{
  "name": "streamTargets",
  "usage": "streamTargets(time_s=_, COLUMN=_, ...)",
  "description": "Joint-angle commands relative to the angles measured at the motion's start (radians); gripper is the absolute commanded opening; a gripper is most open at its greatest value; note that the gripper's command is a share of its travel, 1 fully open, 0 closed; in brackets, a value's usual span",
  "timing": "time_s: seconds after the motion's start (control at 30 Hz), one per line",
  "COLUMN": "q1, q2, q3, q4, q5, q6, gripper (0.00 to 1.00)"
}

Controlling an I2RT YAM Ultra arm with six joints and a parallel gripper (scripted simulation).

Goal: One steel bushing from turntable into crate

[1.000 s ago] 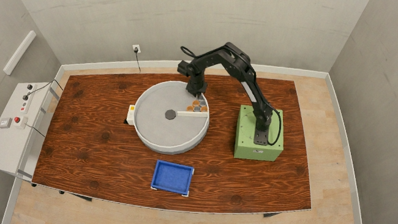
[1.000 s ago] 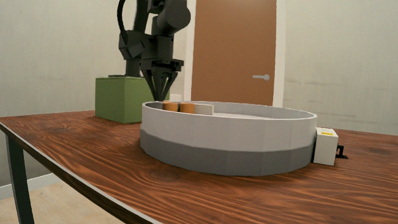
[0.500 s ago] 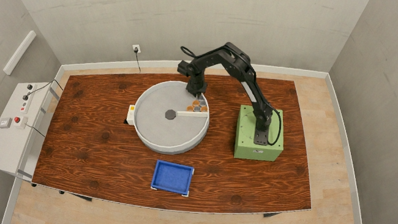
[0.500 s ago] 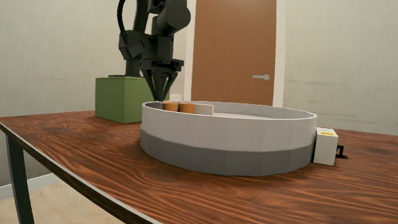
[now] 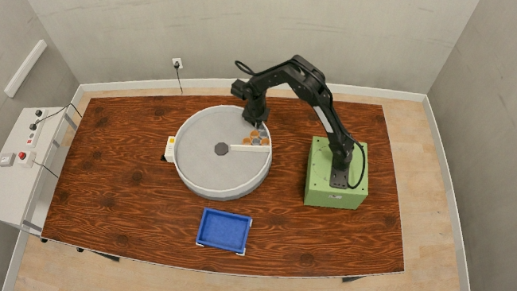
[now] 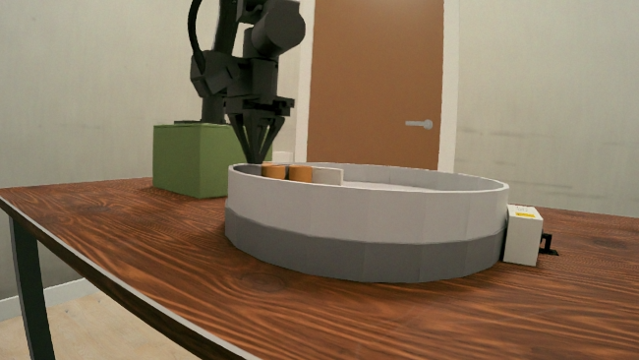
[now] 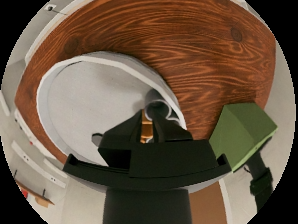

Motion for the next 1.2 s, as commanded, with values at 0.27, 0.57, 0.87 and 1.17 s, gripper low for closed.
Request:
streamTargets(time_s=0.27, q1=-0.009, q2=-0.036, q3=0.017, q4=0.003, q5=0.005, q6=-0.004, gripper=0.15)
streamTargets(time_s=0.57, q1=-0.009, q2=-0.036, q3=0.017, q4=0.003, q5=0.005, q6=-0.004, gripper=0.15)
streamTargets(time_s=0.87, q1=-0.009, q2=-0.036, q3=0.017, q4=0.003, q5=0.005, q6=-0.004, gripper=0.15)
streamTargets(time_s=1.17, q1=-0.005, q2=-0.038, q3=0.009, q4=-0.009, q5=0.005, q6=-0.007, gripper=0.15)
